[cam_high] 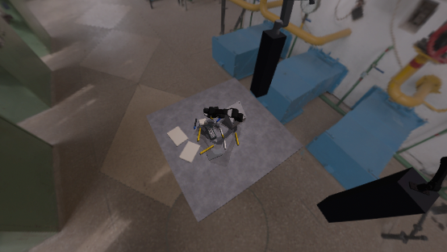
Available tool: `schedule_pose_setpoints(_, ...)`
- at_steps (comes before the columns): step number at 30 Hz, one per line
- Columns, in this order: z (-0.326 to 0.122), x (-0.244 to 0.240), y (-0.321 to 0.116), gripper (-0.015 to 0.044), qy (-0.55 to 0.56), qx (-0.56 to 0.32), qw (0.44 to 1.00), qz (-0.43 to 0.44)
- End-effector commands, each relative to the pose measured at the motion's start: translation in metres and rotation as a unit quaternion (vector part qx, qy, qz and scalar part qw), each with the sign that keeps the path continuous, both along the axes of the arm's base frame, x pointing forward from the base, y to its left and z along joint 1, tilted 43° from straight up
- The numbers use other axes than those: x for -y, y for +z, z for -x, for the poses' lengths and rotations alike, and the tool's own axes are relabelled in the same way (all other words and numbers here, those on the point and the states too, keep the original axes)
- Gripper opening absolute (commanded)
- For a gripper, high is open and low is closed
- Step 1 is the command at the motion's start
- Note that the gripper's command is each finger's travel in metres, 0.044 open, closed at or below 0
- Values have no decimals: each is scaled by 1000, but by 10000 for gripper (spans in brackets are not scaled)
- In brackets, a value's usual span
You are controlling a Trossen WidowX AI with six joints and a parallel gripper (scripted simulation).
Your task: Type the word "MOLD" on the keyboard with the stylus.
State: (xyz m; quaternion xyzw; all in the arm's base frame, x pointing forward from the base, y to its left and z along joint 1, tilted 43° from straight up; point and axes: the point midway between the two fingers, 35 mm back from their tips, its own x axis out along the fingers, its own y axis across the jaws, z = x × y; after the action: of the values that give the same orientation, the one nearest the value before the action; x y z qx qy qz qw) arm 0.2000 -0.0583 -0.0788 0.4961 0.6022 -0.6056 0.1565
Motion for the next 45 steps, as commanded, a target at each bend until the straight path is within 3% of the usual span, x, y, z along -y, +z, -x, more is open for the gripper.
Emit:
schedule_pose_setpoints(1,41,15,-18,150,-169,-158,961,151)
schedule_pose_setpoints(45,46,-1,-34,150,-169,-158,961,151)
